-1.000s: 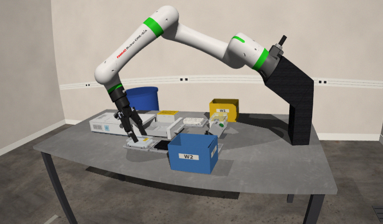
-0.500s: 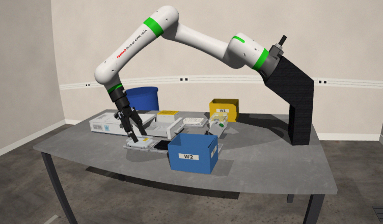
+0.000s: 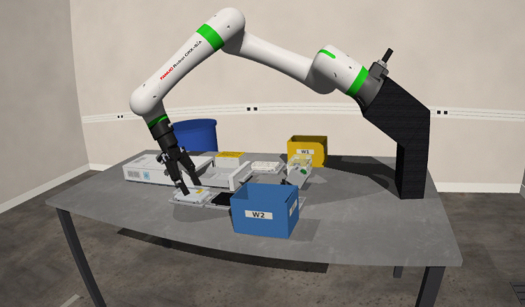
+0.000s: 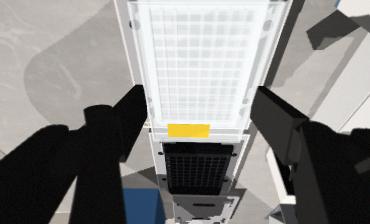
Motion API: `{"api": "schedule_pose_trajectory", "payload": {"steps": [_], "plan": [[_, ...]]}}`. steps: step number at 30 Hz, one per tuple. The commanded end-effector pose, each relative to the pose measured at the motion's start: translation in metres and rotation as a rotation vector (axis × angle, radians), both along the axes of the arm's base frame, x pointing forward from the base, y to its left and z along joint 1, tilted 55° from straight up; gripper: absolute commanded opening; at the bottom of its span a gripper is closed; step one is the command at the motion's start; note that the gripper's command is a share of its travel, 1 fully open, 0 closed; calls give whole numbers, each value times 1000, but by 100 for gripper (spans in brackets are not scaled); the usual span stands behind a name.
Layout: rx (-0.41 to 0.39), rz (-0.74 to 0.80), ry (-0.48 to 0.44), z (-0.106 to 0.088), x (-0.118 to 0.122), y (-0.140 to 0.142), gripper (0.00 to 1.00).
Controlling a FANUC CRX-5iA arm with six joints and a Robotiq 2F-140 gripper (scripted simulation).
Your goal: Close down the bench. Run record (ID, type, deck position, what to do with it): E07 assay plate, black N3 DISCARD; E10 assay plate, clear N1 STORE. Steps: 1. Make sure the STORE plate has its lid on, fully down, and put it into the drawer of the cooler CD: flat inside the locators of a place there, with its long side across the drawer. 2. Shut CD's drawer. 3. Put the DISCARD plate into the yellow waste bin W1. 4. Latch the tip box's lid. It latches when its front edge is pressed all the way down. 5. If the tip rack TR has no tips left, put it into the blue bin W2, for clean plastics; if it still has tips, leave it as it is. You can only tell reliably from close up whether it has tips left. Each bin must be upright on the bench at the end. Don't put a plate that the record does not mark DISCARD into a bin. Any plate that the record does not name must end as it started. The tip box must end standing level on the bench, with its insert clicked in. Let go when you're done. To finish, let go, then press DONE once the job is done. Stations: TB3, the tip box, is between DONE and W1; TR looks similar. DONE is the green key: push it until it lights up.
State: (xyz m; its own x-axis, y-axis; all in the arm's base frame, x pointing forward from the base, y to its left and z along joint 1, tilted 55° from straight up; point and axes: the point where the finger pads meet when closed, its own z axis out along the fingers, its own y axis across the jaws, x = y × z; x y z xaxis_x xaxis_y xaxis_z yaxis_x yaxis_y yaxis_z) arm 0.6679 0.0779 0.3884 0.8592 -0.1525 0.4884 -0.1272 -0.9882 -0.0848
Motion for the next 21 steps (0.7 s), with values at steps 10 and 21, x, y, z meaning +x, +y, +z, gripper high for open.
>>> {"api": "schedule_pose_trajectory", "payload": {"steps": [10, 21], "plan": [[0, 0, -2, 0, 1, 0, 10], [0, 0, -2, -1, 3, 0, 10]]}}
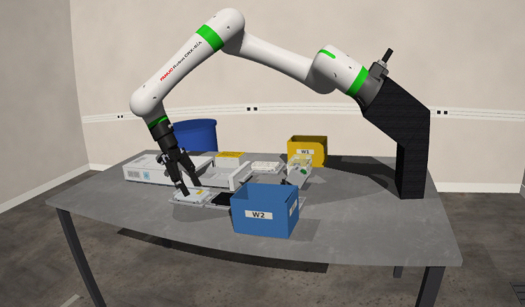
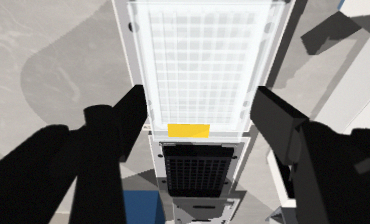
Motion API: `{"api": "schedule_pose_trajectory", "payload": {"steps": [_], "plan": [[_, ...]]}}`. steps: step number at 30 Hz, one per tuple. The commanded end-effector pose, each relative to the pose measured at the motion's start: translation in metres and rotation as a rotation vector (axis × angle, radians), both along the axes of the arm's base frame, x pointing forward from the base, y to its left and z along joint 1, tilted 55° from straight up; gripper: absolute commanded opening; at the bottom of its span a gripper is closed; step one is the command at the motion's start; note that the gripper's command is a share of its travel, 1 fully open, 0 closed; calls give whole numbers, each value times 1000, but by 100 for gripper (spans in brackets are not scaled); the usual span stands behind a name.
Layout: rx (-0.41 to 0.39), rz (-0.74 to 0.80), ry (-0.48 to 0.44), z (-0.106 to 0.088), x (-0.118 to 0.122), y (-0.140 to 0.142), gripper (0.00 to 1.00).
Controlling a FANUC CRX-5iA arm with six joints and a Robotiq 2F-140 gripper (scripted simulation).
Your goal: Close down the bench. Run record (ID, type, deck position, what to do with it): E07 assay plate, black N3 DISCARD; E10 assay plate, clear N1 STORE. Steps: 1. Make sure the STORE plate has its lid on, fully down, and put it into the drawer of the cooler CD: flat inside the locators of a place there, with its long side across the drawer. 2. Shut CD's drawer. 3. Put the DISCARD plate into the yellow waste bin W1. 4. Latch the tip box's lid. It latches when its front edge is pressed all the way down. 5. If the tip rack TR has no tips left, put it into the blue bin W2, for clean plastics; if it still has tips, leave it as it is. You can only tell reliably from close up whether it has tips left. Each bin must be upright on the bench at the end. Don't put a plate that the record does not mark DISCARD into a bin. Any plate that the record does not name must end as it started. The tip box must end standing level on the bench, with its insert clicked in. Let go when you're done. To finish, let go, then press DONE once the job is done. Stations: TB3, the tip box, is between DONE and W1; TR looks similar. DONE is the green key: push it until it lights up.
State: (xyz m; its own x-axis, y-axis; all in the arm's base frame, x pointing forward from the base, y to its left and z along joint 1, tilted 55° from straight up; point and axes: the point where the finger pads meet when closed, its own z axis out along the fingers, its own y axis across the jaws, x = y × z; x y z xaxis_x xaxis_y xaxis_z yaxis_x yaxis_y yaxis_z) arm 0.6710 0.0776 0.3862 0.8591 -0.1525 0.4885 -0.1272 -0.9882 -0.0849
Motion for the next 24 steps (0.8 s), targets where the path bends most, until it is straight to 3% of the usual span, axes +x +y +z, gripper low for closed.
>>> {"api": "schedule_pose_trajectory", "payload": {"steps": [1, 24], "plan": [[0, 0, -2, 1, 0, 0, 10], [0, 0, -2, -1, 3, 0, 10]]}}
